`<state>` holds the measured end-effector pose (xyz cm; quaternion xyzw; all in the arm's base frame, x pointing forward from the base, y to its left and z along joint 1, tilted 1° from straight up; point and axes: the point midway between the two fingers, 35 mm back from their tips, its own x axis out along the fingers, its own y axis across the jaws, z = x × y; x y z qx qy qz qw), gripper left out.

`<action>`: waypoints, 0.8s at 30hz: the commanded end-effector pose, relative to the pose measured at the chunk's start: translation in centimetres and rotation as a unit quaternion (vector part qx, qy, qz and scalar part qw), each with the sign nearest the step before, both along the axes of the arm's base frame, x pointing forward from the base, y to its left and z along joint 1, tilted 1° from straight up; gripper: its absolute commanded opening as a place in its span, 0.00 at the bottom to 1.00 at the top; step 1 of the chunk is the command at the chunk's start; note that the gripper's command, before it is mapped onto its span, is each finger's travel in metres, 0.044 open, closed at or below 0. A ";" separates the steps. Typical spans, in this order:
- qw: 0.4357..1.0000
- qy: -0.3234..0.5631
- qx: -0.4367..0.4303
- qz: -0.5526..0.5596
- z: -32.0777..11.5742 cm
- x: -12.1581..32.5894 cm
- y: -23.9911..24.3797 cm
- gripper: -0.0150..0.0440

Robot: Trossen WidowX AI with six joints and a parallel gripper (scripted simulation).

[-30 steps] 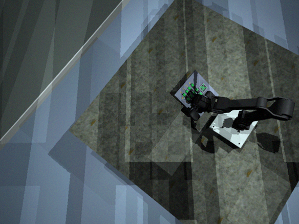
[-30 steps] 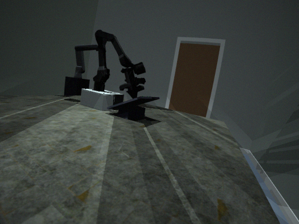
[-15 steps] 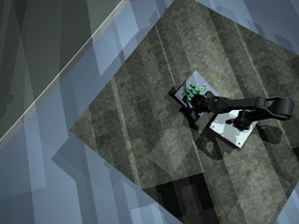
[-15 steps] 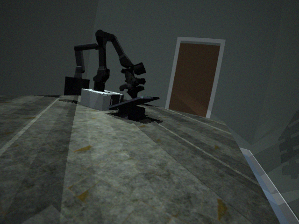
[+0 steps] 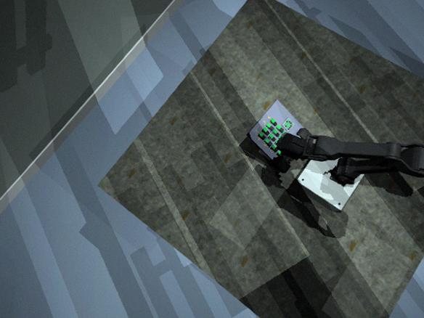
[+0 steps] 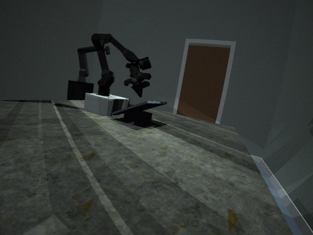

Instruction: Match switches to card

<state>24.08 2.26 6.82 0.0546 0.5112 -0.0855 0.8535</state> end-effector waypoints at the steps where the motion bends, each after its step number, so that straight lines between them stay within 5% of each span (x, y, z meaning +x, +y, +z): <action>1: 1.000 0.006 -0.002 -0.003 0.6 -0.7 -0.1 0.25; 10: 1.000 0.007 -0.004 -0.003 0.7 -1.8 -5.2 0.25; 24: 1.000 -0.006 -0.007 -0.003 -2.5 -0.3 -5.7 0.25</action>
